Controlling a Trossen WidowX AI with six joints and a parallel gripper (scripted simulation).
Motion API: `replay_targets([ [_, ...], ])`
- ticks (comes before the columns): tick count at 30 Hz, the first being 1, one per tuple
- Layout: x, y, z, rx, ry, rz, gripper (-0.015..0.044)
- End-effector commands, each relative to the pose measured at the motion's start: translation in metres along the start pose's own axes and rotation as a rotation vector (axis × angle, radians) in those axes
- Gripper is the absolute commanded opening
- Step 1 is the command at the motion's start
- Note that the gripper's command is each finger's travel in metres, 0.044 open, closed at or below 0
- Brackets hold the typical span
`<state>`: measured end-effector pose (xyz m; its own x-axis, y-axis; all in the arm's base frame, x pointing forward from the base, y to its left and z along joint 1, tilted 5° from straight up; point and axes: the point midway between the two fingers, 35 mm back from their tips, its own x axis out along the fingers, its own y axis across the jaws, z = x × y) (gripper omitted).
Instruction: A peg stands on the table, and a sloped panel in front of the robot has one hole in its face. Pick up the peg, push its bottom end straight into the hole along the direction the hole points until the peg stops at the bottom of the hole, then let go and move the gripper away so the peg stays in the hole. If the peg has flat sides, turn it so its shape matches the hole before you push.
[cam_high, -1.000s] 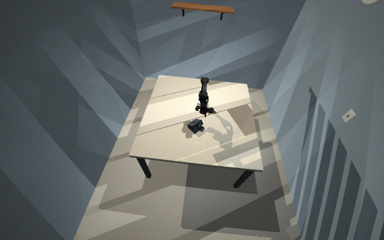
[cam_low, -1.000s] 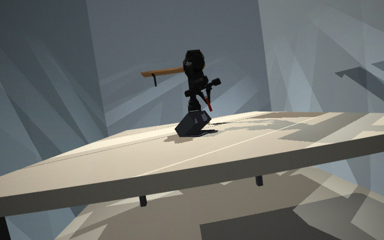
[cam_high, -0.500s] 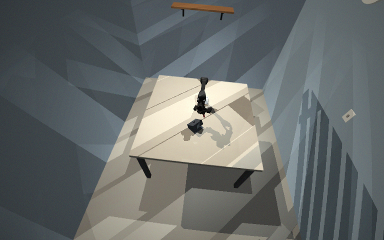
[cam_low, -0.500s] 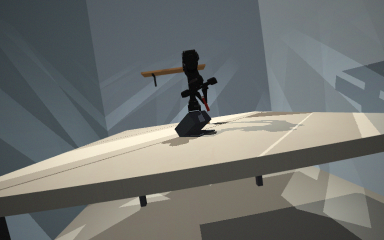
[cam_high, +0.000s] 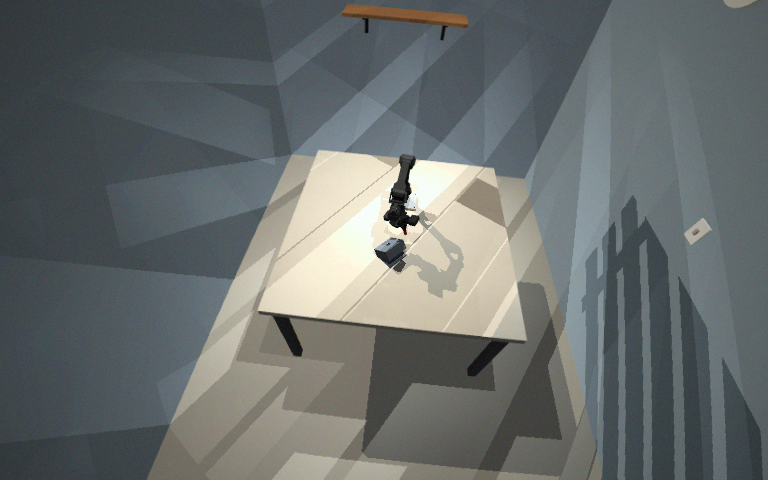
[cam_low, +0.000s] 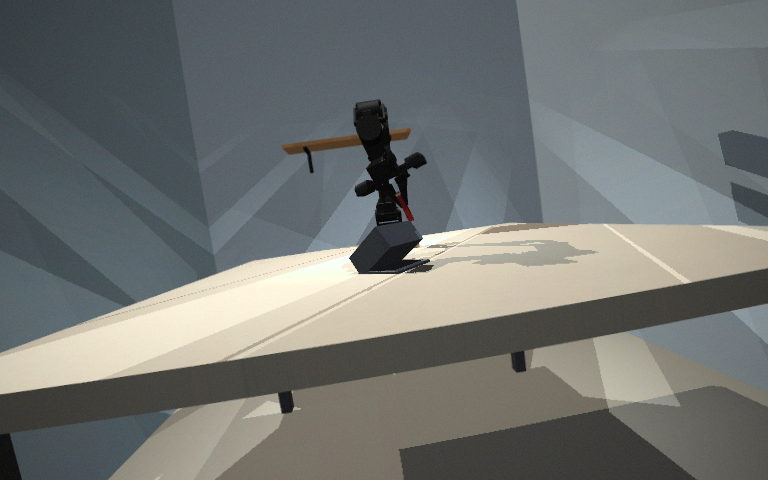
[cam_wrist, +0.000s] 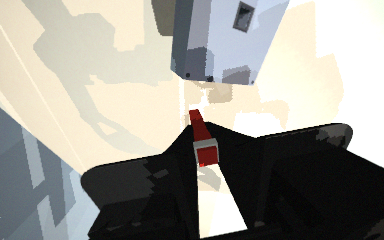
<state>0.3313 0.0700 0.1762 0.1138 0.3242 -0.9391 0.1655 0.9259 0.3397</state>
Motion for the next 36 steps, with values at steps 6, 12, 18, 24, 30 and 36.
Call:
replay_targets([
  [6,-0.005,-0.008,0.006,0.028,-0.006,0.032,0.0000],
  [12,-0.009,-0.014,0.010,0.047,-0.015,0.050,0.0000],
  [18,-0.012,-0.020,0.014,0.066,-0.023,0.068,0.0000],
  [24,-0.016,-0.026,0.018,0.084,-0.033,0.087,0.0000],
  [30,-0.020,-0.032,0.021,0.102,-0.043,0.105,0.0000],
  [36,-0.024,-0.038,0.025,0.120,-0.054,0.123,0.0000],
])
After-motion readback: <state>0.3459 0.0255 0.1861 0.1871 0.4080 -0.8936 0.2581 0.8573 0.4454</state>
